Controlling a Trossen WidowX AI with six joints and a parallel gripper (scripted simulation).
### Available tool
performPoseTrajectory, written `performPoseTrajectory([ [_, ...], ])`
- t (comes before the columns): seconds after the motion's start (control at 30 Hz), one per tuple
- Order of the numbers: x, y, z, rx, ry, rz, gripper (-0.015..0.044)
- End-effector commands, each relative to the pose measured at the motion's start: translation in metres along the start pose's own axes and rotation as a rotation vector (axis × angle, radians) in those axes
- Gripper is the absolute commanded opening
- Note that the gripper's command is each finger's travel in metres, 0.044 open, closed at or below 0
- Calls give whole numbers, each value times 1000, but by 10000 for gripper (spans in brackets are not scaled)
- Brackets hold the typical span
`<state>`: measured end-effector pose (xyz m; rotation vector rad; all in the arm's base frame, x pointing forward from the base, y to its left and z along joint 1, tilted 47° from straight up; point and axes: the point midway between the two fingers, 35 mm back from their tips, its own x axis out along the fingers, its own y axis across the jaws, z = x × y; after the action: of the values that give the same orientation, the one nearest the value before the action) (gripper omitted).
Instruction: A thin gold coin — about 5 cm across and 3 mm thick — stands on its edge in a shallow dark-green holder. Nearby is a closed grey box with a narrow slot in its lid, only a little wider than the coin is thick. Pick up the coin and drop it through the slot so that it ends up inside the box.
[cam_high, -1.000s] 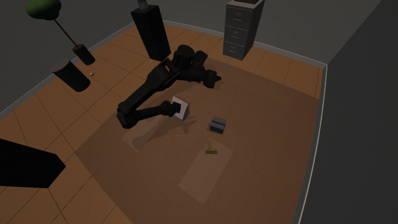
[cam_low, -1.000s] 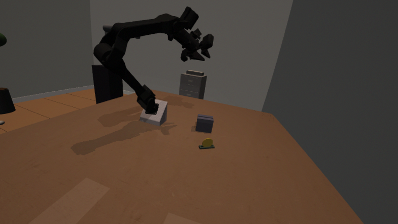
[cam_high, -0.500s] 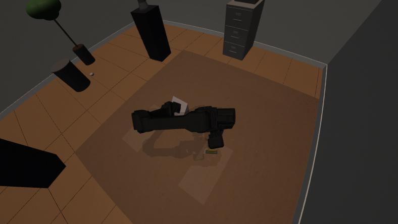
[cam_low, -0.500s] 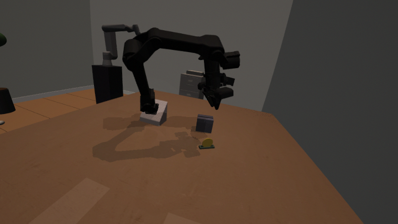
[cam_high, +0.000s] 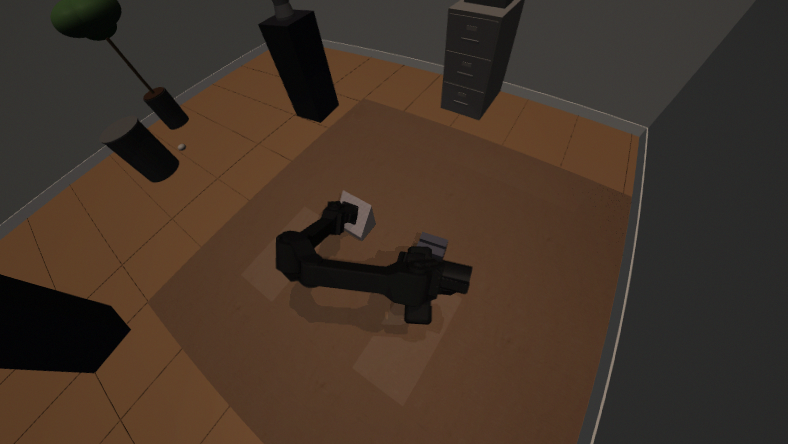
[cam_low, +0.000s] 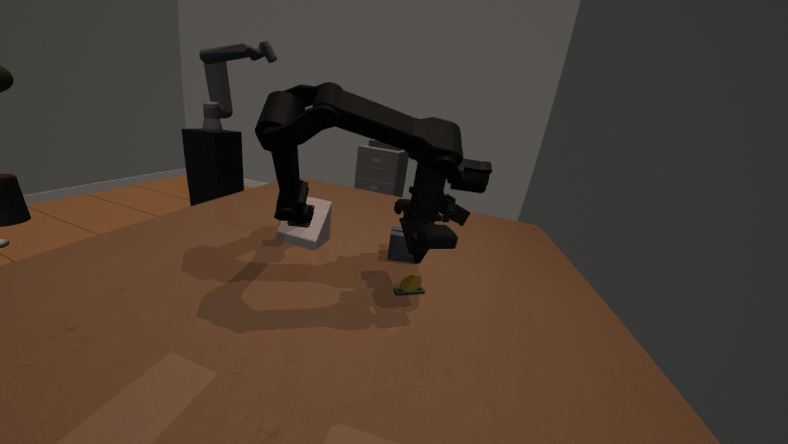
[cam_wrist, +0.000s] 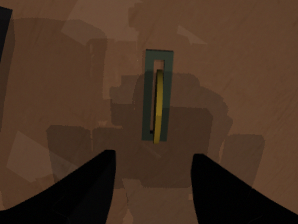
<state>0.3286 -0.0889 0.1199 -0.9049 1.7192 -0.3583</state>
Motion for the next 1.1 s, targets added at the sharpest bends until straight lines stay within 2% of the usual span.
performPoseTrajectory([
  [0.0, 8, -1, 0, -3, -1, -7, 161],
  [0.1, 21, -2, 1, -2, -1, -7, 161],
  [1.07, 64, -3, 3, -2, -1, -8, 161],
])
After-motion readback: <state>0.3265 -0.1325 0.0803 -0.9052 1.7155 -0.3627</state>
